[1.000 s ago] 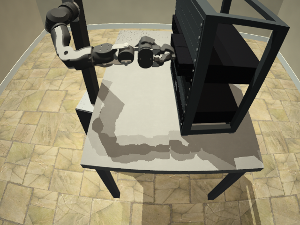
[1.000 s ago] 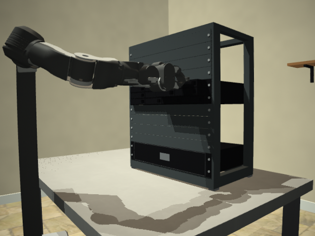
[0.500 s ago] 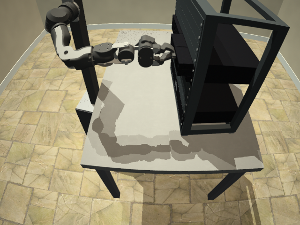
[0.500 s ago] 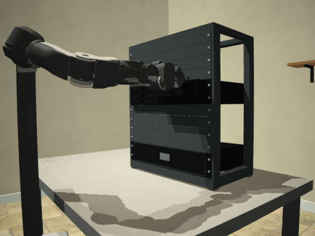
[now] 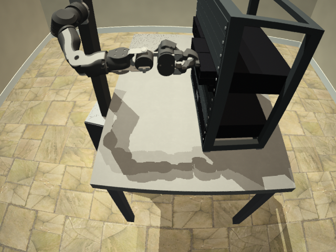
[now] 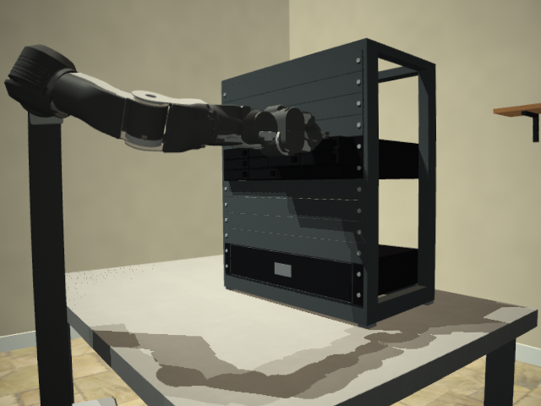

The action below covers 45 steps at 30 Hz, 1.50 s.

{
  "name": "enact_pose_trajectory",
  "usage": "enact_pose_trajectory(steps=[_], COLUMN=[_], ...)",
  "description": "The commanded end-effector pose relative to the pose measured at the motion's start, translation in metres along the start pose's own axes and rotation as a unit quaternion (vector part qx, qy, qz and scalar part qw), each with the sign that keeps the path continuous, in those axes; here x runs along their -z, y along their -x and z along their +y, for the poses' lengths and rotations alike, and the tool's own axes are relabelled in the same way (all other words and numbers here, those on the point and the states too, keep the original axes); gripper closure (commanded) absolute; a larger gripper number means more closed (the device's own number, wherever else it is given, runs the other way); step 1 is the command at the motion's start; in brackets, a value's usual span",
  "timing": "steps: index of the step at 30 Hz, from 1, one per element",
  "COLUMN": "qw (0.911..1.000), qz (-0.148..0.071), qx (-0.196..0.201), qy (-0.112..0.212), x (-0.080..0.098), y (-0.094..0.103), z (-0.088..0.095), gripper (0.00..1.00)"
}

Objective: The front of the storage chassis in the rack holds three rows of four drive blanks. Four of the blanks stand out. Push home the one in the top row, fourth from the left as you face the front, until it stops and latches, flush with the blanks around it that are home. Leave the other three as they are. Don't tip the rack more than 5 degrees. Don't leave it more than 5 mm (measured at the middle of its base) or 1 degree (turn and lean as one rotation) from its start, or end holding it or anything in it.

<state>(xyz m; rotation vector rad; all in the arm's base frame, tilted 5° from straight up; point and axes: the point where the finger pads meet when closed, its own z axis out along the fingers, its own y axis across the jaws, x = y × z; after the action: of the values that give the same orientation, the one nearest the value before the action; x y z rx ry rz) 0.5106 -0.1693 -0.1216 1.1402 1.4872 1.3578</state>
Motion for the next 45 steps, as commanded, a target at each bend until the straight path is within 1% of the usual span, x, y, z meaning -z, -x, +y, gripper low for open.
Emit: enact_pose_trajectory(steps=[1,10,17,27,34,45], qw=[1.0,1.0,1.0,1.0,1.0,1.0], qz=[0.002,0.003,0.002,0.003,0.002,0.003], qx=[0.003,0.003,0.003,0.003,0.003,0.003], qy=[0.004,0.004,0.004,0.004,0.004,0.004], x=[-0.001,-0.002,-0.011,-0.012,-0.021,-0.022], y=[-0.001,-0.002,-0.003,-0.004,-0.005,-0.006], z=[0.004,0.004,0.005,0.005,0.005,0.006], gripper=[1.0,1.0,1.0,1.0,1.0,1.0])
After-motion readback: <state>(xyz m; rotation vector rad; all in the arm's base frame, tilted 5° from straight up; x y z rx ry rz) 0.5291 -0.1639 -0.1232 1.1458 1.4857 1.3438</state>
